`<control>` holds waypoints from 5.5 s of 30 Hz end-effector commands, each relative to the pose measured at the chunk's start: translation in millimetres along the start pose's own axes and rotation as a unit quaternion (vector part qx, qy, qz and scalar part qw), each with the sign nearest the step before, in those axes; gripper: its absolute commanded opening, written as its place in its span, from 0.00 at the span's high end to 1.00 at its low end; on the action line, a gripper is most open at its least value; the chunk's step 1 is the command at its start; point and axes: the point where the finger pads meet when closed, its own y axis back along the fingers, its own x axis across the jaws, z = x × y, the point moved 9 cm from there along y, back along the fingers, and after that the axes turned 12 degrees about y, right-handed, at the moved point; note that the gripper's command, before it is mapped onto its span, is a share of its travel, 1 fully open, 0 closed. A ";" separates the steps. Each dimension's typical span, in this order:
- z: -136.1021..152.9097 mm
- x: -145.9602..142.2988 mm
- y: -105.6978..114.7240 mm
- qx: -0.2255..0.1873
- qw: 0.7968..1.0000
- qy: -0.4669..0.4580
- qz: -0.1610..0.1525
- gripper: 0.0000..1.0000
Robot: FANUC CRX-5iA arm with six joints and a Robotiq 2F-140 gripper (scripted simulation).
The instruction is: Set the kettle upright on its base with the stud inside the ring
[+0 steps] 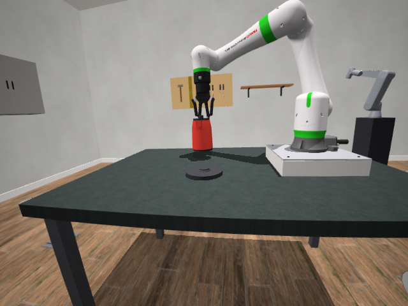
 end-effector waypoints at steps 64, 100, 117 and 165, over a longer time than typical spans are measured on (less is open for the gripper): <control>149.4 6.4 0.3 0.000 1.000 0.000 0.000 1.00; 242.0 10.5 0.3 0.000 1.000 0.000 0.000 1.00; 262.2 11.3 0.3 0.000 1.000 0.000 0.000 1.00; 268.1 11.6 0.3 0.000 1.000 0.000 0.000 1.00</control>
